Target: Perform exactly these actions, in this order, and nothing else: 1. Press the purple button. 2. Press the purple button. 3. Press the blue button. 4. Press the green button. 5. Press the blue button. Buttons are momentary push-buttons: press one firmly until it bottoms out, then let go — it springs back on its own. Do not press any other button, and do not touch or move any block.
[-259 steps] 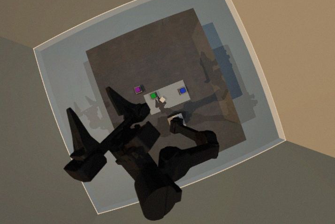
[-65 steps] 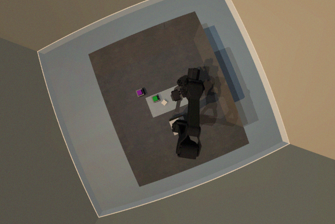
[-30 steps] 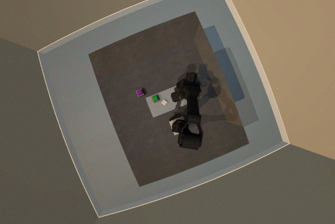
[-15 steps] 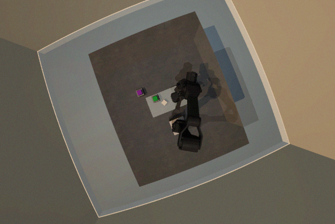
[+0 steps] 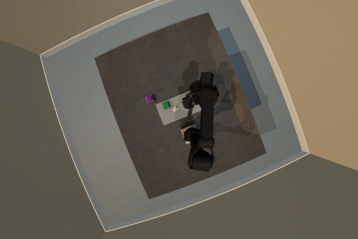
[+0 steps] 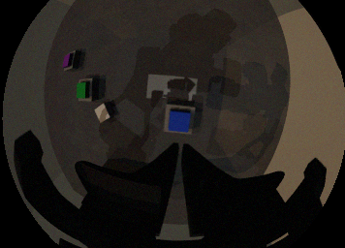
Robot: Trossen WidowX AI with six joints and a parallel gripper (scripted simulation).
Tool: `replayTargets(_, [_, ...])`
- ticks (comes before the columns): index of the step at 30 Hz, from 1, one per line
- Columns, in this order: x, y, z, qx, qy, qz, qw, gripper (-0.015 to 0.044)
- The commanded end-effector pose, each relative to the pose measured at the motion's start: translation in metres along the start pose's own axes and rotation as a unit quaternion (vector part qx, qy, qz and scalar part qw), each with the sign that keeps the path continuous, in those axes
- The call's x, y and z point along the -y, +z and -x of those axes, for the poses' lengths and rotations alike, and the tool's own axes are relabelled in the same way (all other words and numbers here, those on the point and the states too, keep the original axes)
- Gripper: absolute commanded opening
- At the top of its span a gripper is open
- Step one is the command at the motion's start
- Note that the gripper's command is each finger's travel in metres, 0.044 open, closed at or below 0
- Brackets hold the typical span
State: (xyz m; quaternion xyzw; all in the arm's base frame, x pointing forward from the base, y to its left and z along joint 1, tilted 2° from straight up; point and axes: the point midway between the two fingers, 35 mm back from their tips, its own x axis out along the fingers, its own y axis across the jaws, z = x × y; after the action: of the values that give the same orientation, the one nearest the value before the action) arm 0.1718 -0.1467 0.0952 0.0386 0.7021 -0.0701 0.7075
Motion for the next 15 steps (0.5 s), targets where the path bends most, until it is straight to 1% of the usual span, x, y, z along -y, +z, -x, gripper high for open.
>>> replayTargets(1, [-0.02, 0.012, 0.001, -0.002, 0.003, 0.002, 1.0, 0.002])
replayTargets(8, [-0.093, 0.042, 0.002, -0.001, 0.008, 0.002, 1.0, 0.002])
replayTargets(15, [-0.175, 0.045, 0.004, -0.001, 0.011, 0.002, 1.0, 0.002])
